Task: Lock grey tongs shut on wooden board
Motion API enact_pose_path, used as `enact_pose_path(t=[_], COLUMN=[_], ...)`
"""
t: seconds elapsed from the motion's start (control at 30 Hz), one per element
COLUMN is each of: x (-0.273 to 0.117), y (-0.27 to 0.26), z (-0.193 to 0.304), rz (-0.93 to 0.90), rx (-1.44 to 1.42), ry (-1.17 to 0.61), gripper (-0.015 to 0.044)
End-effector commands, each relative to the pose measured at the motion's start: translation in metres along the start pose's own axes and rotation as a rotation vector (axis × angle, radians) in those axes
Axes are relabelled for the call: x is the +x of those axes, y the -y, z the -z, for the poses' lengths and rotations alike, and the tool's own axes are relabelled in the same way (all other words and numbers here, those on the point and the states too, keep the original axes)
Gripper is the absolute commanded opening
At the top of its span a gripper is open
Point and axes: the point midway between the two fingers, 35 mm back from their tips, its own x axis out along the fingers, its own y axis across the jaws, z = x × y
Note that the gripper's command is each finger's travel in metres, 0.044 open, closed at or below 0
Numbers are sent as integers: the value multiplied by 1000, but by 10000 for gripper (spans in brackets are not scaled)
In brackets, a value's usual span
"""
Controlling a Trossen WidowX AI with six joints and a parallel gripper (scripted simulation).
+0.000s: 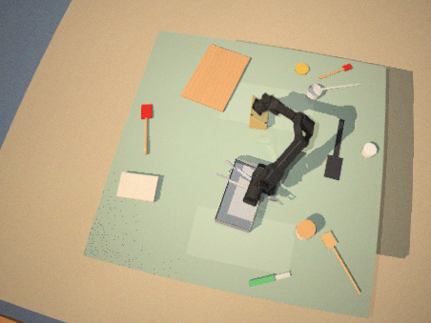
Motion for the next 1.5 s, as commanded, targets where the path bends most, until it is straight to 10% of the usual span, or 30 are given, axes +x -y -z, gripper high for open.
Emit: enact_pose_path(t=[0.0, 0.77, 0.97, 1.13, 1.47], x=[-1, -1, -1, -3, -117], y=[1, 1, 1, 1, 2], z=[0, 0, 0, 0, 2], rz=[2, 2, 2, 3, 1], rx=[-1, -1, -1, -1, 7], ry=[0, 0, 0, 0, -3], gripper=[168, 15, -143, -150, -150])
